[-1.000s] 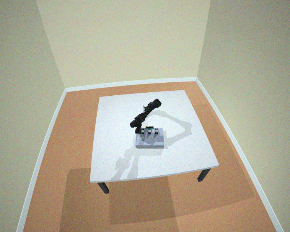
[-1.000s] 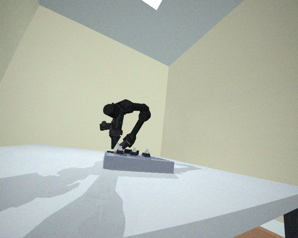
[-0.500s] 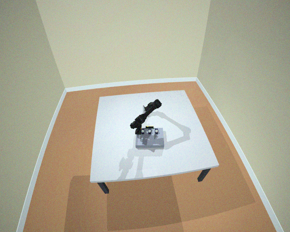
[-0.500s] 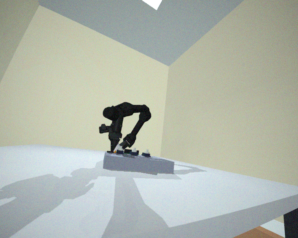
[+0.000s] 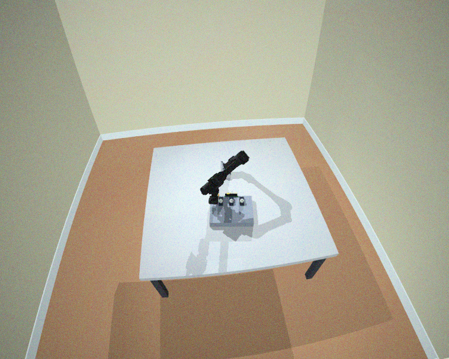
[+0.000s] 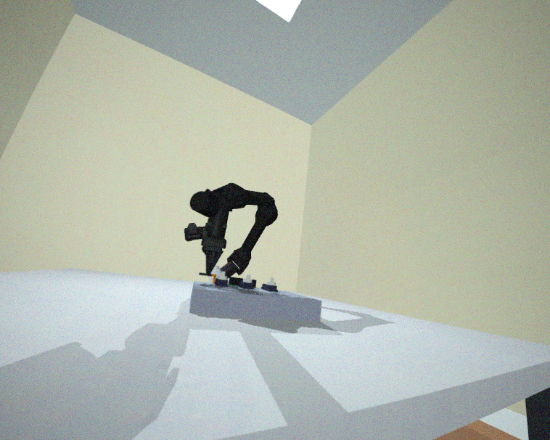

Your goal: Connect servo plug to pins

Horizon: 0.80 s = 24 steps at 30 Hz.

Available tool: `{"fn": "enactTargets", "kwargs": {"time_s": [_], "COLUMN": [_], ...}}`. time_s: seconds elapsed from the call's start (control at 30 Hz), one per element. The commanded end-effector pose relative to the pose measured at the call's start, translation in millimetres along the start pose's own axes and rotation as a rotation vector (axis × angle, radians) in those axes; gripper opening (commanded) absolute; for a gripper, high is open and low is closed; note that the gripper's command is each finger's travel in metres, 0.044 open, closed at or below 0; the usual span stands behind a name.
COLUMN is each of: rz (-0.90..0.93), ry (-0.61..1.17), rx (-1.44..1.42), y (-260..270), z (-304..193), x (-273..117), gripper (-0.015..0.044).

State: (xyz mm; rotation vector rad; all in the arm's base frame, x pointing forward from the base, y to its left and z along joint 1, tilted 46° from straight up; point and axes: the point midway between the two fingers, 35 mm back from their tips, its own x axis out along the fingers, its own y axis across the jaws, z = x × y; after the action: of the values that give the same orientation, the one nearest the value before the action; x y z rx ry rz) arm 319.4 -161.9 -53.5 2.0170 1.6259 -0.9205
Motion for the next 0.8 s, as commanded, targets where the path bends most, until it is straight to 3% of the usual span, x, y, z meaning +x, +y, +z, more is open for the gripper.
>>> {"fn": "enactTargets", "kwargs": {"time_s": [0.0, 0.27, 0.77], "rz": [0.002, 0.001, -0.003], "ry": [-0.008, -0.008, -0.006], "rx": [-0.005, -0.059, -0.545], "y": [0, -5, -46], "z": [1, -3, -31], "x": [-21, -36, -45], "gripper": [0.0000, 0.0000, 0.0000]}}
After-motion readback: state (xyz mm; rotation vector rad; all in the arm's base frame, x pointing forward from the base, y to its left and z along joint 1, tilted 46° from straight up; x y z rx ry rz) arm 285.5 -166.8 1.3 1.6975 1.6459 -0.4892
